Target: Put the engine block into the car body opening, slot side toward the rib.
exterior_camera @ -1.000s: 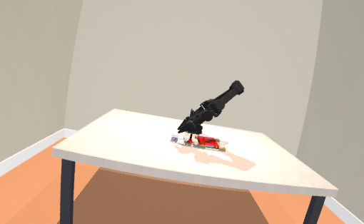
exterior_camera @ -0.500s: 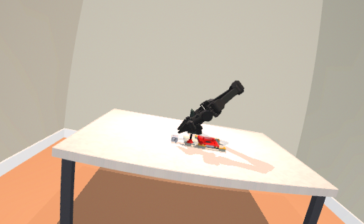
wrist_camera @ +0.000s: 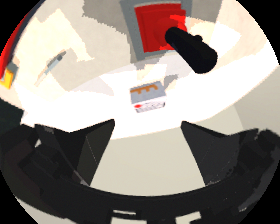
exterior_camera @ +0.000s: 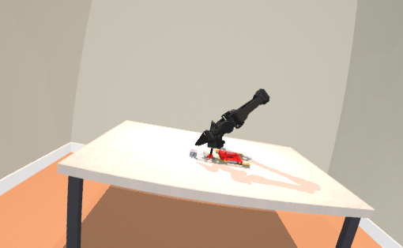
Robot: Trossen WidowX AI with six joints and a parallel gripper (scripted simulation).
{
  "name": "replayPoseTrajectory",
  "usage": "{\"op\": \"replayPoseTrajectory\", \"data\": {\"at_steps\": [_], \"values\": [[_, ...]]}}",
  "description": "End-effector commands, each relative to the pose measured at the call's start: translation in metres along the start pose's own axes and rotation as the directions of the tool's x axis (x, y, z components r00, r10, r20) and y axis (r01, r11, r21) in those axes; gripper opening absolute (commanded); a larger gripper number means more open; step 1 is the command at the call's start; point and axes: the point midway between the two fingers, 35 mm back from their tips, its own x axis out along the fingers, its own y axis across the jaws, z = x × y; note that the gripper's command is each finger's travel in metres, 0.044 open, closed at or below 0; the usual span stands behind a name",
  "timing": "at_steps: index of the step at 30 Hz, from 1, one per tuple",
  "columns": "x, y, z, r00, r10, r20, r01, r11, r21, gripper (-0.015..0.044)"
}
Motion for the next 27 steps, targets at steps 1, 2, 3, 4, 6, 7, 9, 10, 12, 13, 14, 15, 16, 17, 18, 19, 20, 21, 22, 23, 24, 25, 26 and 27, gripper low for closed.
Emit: {"op": "replayPoseTrajectory", "data": {"at_steps": [1, 2, 3, 4, 6, 7, 9, 10, 12, 13, 14, 15, 16, 17, 18, 19, 20, 21, 22, 23, 24, 25, 26, 27], "values": [[0.0010, -0.0006, -0.0019, 1.000, 0.018, 0.022, -0.021, 0.991, 0.133, 0.0440], [0.0012, -0.0006, -0.0022, 0.999, 0.023, 0.026, -0.027, 0.986, 0.166, 0.0440], [0.0014, -0.0006, -0.0025, 0.999, 0.027, 0.031, -0.033, 0.980, 0.198, 0.0440], [0.0016, -0.0006, -0.0028, 0.999, 0.031, 0.036, -0.039, 0.972, 0.230, 0.0440], [0.0020, -0.0005, -0.0035, 0.998, 0.040, 0.046, -0.051, 0.955, 0.293, 0.0440], [0.0021, -0.0005, -0.0038, 0.998, 0.044, 0.051, -0.058, 0.944, 0.324, 0.0440], [0.0025, -0.0005, -0.0045, 0.997, 0.052, 0.060, -0.072, 0.920, 0.384, 0.0440], [0.0026, -0.0004, -0.0048, 0.996, 0.056, 0.065, -0.078, 0.907, 0.414, 0.0440], [0.0029, -0.0004, -0.0054, 0.995, 0.064, 0.075, -0.093, 0.877, 0.472, 0.0440], [0.0031, -0.0004, -0.0058, 0.994, 0.068, 0.080, -0.100, 0.860, 0.501, 0.0440], [0.0032, -0.0004, -0.0061, 0.994, 0.072, 0.085, -0.107, 0.842, 0.528, 0.0440], [0.0033, -0.0004, -0.0064, 0.993, 0.076, 0.090, -0.114, 0.824, 0.555, 0.0440], [0.0035, -0.0004, -0.0067, 0.992, 0.080, 0.096, -0.121, 0.804, 0.582, 0.0440], [0.0036, -0.0003, -0.0071, 0.991, 0.084, 0.101, -0.128, 0.784, 0.608, 0.0440], [0.0037, -0.0003, -0.0074, 0.990, 0.088, 0.106, -0.135, 0.763, 0.633, 0.0440], [0.0038, -0.0003, -0.0077, 0.990, 0.092, 0.111, -0.142, 0.740, 0.657, 0.0440], [0.0039, -0.0003, -0.0080, 0.989, 0.095, 0.116, -0.149, 0.717, 0.681, 0.0440], [0.0040, -0.0003, -0.0084, 0.988, 0.099, 0.121, -0.156, 0.693, 0.703, 0.0440], [0.0041, -0.0003, -0.0087, 0.987, 0.103, 0.127, -0.163, 0.669, 0.726, 0.0440], [0.0041, -0.0003, -0.0090, 0.986, 0.106, 0.132, -0.169, 0.643, 0.747, 0.0440], [0.0042, -0.0003, -0.0093, 0.984, 0.110, 0.137, -0.176, 0.617, 0.767, 0.0440], [0.0043, -0.0003, -0.0097, 0.983, 0.113, 0.142, -0.182, 0.590, 0.787, 0.0440], [0.0043, -0.0003, -0.0100, 0.982, 0.117, 0.148, -0.188, 0.562, 0.805, 0.0440], [0.0044, -0.0003, -0.0103, 0.981, 0.120, 0.153, -0.194, 0.534, 0.823, 0.0440]]}}
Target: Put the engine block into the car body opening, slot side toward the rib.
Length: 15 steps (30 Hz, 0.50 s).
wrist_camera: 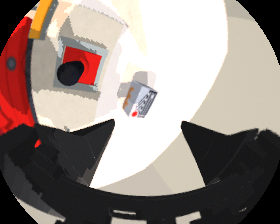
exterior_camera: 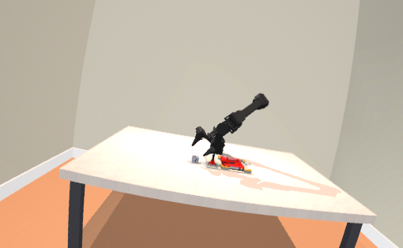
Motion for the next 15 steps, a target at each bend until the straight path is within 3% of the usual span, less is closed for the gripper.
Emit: {"op": "replayPoseTrajectory", "data": {"at_steps": [1, 15], "values": [[-0.0001, -0.0019, -0.0006, 1.000, 0.029, 0.005, -0.029, 0.990, 0.139, 0.0440], [-0.0007, -0.0057, -0.0033, 0.993, 0.118, 0.021, -0.109, 0.815, 0.569, 0.0440]]}}
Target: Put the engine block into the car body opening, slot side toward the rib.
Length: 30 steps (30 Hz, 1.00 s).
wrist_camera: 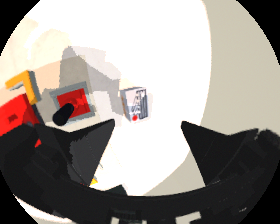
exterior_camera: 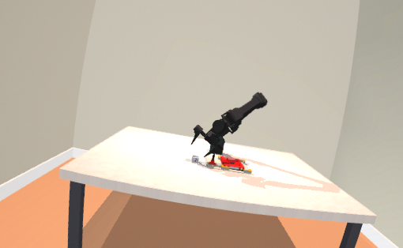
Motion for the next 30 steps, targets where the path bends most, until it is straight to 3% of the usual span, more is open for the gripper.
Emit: {"op": "replayPoseTrajectory", "data": {"at_steps": [1, 15, 30], "values": [[-0.0007, -0.0020, 0.0005, 1.000, 0.029, -0.006, -0.028, 0.990, 0.140, 0.0440], [-0.0030, -0.0065, 0.0003, 0.993, 0.117, -0.025, -0.082, 0.814, 0.574, 0.0440], [-0.0069, -0.0116, 0.0005, 0.976, 0.213, -0.034, -0.063, 0.431, 0.900, 0.0440]]}}
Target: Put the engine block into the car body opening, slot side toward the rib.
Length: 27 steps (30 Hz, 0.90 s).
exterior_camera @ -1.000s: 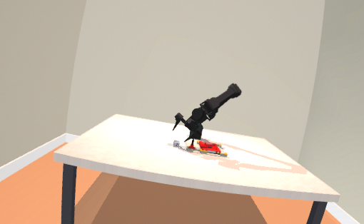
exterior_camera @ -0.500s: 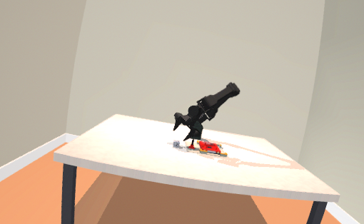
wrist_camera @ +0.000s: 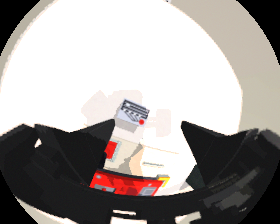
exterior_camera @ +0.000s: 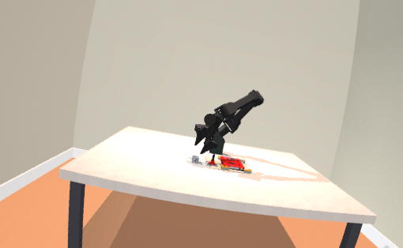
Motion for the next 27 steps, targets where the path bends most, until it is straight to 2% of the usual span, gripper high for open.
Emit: {"op": "replayPoseTrajectory", "data": {"at_steps": [1, 13, 27], "values": [[-0.002, 0.000, 0.002, 1.000, 0.017, -0.025, -0.014, 0.990, 0.142, 0.0440], [-0.007, -0.002, 0.005, 0.994, 0.061, -0.090, -0.005, 0.853, 0.522, 0.0440], [-0.014, -0.003, 0.009, 0.980, 0.119, -0.161, 0.076, 0.523, 0.849, 0.0440]]}}
